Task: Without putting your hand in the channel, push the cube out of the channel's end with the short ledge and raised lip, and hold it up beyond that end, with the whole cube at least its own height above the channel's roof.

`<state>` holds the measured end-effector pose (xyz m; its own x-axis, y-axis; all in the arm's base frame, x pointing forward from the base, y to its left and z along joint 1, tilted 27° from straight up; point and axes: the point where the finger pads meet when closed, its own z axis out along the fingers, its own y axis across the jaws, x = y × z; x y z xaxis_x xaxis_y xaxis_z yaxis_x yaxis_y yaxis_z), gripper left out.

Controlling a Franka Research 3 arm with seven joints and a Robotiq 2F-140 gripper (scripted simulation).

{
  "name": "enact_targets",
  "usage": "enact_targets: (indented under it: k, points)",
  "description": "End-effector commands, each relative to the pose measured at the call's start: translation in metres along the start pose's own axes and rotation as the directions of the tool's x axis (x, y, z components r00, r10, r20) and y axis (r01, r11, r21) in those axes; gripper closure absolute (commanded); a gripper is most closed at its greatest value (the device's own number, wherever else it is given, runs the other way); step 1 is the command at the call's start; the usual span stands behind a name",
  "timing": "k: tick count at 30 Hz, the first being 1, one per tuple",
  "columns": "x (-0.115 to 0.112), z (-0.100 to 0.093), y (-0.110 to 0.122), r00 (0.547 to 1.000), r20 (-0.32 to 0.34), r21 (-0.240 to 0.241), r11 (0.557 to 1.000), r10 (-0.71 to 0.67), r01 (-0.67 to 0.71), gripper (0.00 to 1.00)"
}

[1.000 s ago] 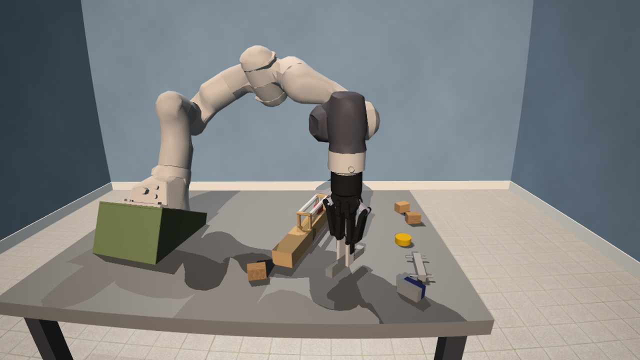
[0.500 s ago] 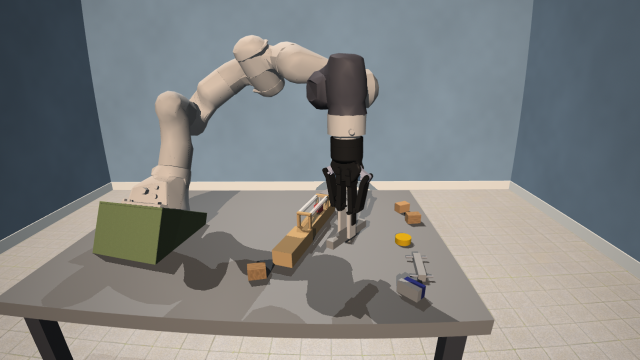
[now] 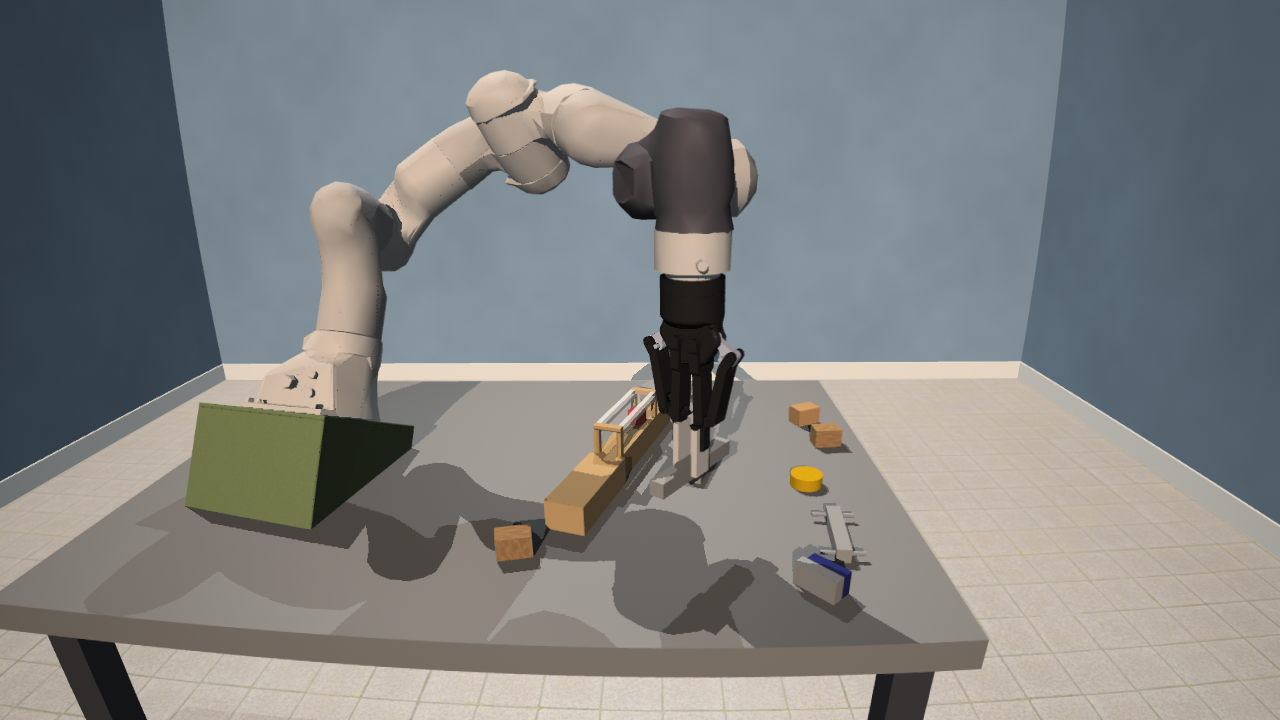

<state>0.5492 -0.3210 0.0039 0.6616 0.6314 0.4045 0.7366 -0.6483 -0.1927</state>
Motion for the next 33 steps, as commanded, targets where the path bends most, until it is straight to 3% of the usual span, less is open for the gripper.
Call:
enact_targets:
  k: [1, 18, 22, 24, 30, 33]
  points:
    - [0.0, -0.001, 0.0, 1.0, 0.003, 0.001, 1.0, 0.007, -0.007, 1.0]
    - [-0.001, -0.004, -0.008, 1.0, 0.005, -0.003, 1.0, -0.009, 0.009, 1.0]
    - [-0.003, -0.013, -0.048, 0.996, 0.014, -0.014, 0.996, -0.084, 0.084, 1.0]
    - [-0.003, -0.013, -0.048, 0.996, 0.014, -0.014, 0.996, -0.084, 0.084, 1.0]
    - [-0.004, -0.009, -0.147, 0.967, 0.01, -0.007, 0.967, -0.255, 0.255, 1.0]
    - [-0.004, -0.003, -0.176, 0.952, 0.004, 0.0, 0.952, -0.305, 0.305, 1.0]
